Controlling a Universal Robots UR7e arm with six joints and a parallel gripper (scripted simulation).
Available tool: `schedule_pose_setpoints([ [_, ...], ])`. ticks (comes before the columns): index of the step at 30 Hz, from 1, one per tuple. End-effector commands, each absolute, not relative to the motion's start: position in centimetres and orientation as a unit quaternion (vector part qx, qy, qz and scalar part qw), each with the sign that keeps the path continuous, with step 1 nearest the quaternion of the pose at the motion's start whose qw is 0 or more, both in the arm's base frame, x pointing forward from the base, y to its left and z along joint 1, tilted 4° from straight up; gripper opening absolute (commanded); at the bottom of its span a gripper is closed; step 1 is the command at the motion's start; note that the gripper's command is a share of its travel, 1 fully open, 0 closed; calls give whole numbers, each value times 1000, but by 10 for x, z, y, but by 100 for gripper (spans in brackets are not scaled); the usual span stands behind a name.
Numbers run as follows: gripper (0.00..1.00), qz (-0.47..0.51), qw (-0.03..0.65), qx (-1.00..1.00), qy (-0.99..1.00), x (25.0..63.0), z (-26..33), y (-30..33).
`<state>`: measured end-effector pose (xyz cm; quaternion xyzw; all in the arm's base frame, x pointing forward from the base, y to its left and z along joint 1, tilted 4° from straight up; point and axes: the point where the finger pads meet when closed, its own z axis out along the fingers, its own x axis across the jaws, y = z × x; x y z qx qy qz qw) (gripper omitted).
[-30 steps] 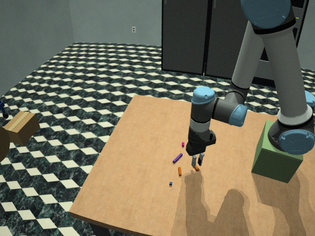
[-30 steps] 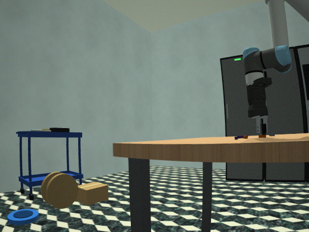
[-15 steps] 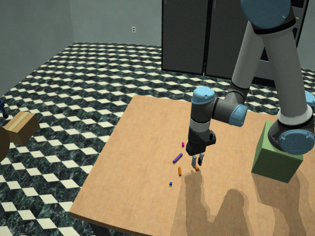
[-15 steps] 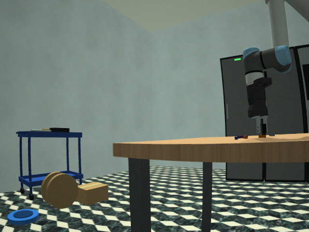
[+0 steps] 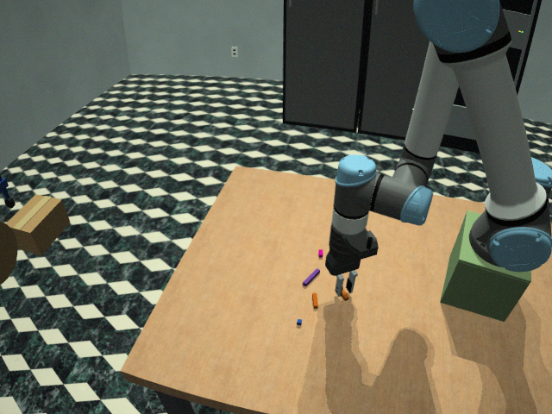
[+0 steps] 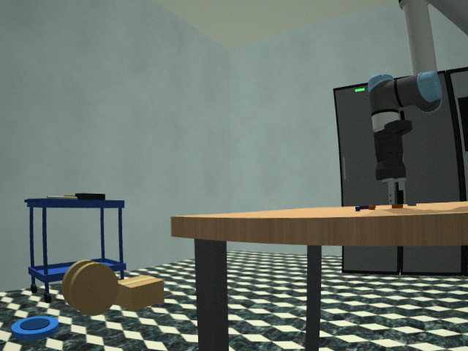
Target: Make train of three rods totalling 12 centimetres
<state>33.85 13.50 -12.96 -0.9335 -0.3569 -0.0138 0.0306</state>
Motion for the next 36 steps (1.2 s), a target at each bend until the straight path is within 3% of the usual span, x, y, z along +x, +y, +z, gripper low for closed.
schedule_pose_setpoints([
  [1, 54, -14, 30, -934, -357, 339, -133, 135],
  [36, 54, -14, 30, -934, -357, 339, -139, 136],
])
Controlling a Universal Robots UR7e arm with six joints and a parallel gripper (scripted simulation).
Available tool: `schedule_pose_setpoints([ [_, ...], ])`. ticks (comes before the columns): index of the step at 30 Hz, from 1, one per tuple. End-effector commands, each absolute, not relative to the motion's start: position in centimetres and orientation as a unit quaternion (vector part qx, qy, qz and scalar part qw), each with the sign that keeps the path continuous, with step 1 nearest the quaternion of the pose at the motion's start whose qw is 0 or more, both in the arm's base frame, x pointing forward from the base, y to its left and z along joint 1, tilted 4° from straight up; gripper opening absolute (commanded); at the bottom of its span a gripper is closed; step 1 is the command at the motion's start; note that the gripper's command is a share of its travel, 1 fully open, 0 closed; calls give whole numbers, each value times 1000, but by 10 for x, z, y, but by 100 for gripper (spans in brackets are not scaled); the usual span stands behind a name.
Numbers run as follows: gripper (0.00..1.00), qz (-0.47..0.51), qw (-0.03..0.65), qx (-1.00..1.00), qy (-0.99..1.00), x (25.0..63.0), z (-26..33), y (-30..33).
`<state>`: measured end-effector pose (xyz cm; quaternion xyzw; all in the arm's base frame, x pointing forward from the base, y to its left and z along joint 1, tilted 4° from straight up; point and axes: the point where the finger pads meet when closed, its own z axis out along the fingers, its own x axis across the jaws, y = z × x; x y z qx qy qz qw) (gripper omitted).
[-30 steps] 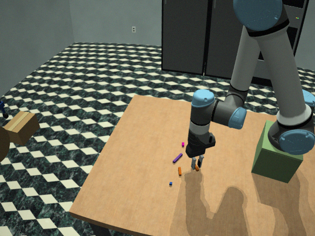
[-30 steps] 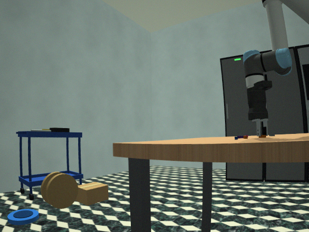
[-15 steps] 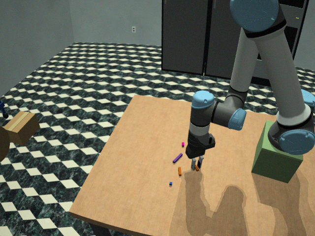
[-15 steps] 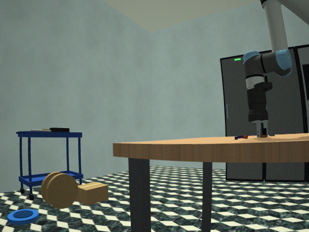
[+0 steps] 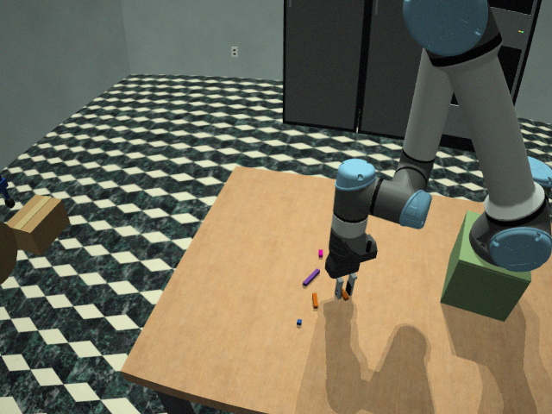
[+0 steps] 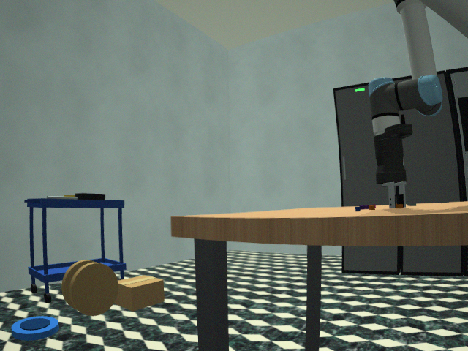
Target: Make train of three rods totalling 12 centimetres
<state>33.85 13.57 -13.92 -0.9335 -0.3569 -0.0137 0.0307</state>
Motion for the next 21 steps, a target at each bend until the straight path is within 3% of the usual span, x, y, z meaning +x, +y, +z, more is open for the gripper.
schedule_pose_setpoints([
  [1, 54, -14, 30, -934, -357, 339, -139, 136],
  [12, 54, -14, 30, -934, -357, 339, -139, 136],
  [13, 24, -14, 30, -934, -357, 339, -139, 136],
  [21, 24, -14, 30, -934, -357, 339, -139, 136],
])
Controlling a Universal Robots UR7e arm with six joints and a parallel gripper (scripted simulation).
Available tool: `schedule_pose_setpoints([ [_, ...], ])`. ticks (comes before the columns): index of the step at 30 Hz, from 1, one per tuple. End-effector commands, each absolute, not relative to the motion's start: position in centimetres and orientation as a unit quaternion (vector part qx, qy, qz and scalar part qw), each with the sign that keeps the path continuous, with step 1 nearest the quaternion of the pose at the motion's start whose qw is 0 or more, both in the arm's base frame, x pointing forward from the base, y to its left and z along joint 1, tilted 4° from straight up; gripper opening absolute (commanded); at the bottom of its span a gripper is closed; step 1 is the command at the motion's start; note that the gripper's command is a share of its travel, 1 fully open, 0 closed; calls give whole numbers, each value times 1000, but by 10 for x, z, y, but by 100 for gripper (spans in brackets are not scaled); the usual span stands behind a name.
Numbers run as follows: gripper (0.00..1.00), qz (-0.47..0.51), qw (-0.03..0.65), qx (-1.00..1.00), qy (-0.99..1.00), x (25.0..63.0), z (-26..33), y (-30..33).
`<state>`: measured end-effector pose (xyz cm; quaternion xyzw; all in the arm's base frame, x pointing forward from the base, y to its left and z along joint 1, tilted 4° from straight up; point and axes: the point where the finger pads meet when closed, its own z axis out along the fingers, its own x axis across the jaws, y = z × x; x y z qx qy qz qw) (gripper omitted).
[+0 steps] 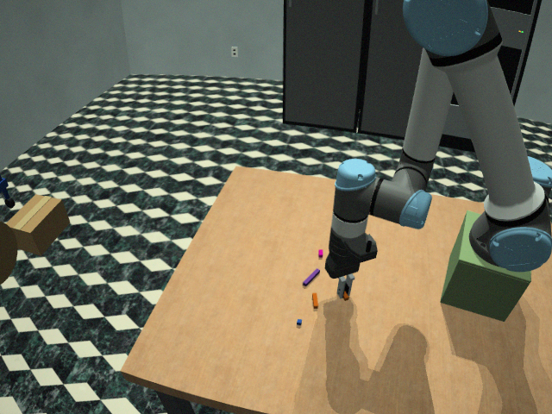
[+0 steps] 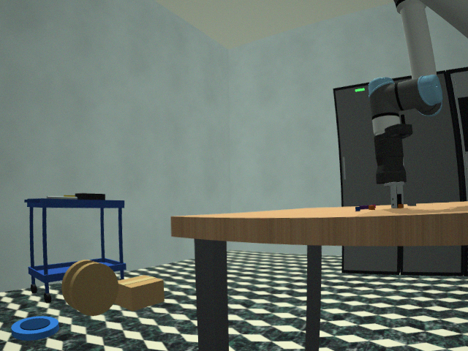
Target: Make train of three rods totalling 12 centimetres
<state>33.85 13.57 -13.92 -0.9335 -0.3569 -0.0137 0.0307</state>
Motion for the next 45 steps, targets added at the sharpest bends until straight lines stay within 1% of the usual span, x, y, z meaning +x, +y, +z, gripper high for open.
schedule_pose_setpoints([
  [1, 24, -14, 30, -934, -357, 339, -139, 136],
  [32, 24, -14, 30, -934, -357, 339, -138, 136],
  [45, 24, -14, 30, -934, -357, 339, -119, 134],
])
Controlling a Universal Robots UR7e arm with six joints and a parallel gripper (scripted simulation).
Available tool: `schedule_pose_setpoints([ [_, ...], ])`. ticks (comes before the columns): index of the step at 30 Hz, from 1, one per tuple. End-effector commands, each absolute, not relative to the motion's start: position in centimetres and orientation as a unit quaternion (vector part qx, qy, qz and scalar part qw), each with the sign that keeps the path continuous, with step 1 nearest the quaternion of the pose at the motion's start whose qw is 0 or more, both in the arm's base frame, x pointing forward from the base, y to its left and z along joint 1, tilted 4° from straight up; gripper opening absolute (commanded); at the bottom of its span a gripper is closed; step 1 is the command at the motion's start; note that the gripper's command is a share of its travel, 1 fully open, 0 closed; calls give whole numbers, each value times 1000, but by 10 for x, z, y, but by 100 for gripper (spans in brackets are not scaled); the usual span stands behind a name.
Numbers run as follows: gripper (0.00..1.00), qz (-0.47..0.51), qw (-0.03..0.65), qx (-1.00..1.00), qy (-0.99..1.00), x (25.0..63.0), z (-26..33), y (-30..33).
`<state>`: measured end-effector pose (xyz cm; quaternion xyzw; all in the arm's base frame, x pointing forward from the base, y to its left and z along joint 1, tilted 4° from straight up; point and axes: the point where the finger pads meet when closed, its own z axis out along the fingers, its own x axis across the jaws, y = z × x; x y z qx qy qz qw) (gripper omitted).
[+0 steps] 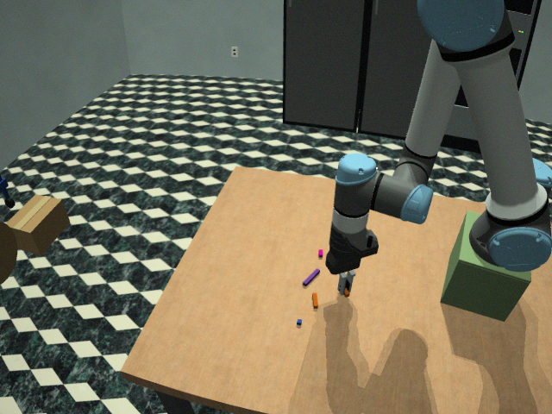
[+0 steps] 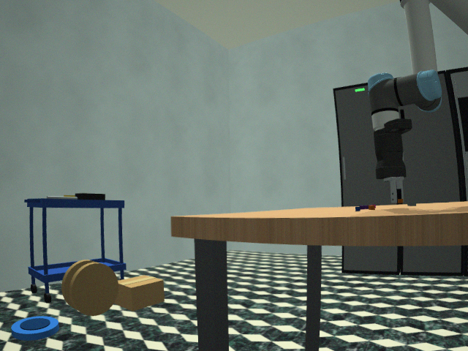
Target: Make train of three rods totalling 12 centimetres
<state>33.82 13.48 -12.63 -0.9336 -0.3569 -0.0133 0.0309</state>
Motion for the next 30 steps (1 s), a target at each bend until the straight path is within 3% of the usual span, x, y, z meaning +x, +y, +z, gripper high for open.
schedule_pose_setpoints([
  [1, 24, -14, 30, -934, -357, 339, -119, 134],
  [30, 24, -14, 30, -934, -357, 338, -41, 129],
])
